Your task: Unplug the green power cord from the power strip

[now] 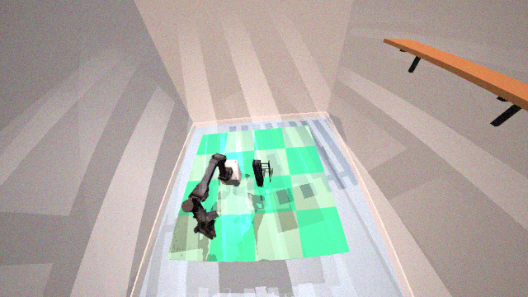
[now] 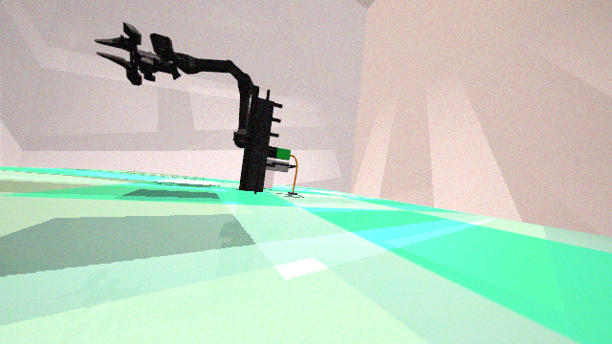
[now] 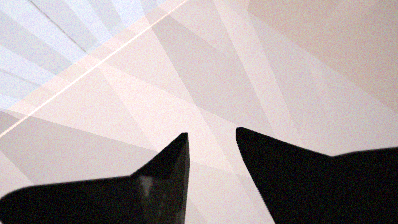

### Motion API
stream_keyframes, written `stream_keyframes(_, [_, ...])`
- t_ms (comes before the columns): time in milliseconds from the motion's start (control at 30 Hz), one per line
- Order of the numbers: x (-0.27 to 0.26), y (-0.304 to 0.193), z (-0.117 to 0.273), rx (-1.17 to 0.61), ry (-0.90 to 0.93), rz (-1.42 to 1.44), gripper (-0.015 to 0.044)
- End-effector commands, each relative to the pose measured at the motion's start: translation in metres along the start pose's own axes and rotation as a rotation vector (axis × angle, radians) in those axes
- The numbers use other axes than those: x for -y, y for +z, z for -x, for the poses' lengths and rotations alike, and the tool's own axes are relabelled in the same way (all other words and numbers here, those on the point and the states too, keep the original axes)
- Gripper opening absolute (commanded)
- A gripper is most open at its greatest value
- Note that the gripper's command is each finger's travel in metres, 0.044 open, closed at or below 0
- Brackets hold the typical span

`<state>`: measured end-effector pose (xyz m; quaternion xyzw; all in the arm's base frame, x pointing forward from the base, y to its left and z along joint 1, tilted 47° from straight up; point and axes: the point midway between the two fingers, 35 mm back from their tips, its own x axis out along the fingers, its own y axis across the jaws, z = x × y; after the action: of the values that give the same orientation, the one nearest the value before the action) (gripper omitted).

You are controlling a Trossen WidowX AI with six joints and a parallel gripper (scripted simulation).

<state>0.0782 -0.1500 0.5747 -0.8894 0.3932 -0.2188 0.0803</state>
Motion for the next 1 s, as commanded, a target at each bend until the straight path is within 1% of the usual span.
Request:
stream_keyframes(0, [-0.016, 0.012, -0.017, 0.043, -0.014, -0.165, 0.0160])
stream_keyframes(233, [-0.028, 0.044, -0.051, 0.148, -0.039, -0.442, 0.0160])
stream_keyframes(467, [-0.025, 0.090, -0.086, 0.291, -0.034, -0.688, 0.0160])
stream_keyframes(733, [-0.003, 0.155, -0.117, 0.484, 0.008, -0.909, 0.0160])
stream_keyframes(967, [0.029, 0.214, -0.130, 0.654, 0.068, -1.039, 0.0160])
